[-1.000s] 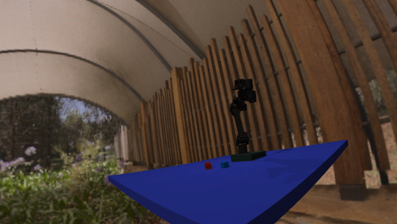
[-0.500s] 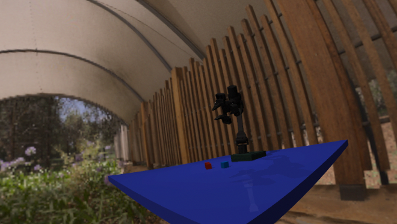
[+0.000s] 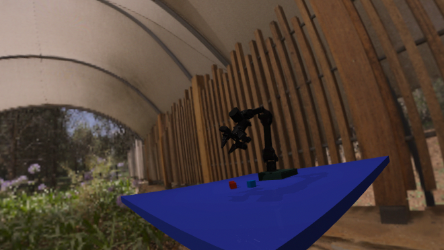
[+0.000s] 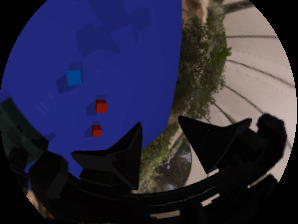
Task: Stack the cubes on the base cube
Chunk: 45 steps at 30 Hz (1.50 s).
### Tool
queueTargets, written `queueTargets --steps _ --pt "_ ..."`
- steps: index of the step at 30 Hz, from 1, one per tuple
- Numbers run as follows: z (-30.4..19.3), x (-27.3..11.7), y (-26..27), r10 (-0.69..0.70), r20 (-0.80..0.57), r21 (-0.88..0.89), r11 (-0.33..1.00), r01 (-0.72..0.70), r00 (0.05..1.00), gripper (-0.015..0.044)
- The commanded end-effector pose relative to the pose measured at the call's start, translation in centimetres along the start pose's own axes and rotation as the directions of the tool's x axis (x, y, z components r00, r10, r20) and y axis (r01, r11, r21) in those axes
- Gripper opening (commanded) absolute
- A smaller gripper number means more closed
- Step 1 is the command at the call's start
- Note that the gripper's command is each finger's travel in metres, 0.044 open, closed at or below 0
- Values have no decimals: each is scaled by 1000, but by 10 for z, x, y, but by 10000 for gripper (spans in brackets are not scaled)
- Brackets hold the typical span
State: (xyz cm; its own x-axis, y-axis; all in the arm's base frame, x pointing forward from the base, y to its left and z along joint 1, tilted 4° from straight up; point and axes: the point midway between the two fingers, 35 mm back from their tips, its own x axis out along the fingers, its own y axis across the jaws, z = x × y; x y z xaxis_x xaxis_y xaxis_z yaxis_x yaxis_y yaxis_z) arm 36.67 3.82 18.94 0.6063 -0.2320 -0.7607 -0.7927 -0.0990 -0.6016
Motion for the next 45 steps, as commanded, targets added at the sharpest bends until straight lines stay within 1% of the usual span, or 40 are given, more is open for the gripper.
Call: queueTargets --steps 1,6,10,15,20,22,27,34,45 --pt "-26 18 20 131 4 70 989 -131 991 265" --pt "-56 35 49 291 33 169 941 -292 956 265" --pt "-78 43 74 406 78 257 875 -412 911 265" --pt "-102 47 105 523 162 368 755 -543 837 265" --pt "-121 45 134 599 269 466 605 -646 755 265" --pt "-123 44 138 606 285 479 581 -658 743 265" --pt "-123 45 138 606 285 479 581 -658 743 265" --pt "-107 86 172 606 285 479 581 -658 743 265" --pt "-101 101 185 606 285 479 581 -658 743 265"
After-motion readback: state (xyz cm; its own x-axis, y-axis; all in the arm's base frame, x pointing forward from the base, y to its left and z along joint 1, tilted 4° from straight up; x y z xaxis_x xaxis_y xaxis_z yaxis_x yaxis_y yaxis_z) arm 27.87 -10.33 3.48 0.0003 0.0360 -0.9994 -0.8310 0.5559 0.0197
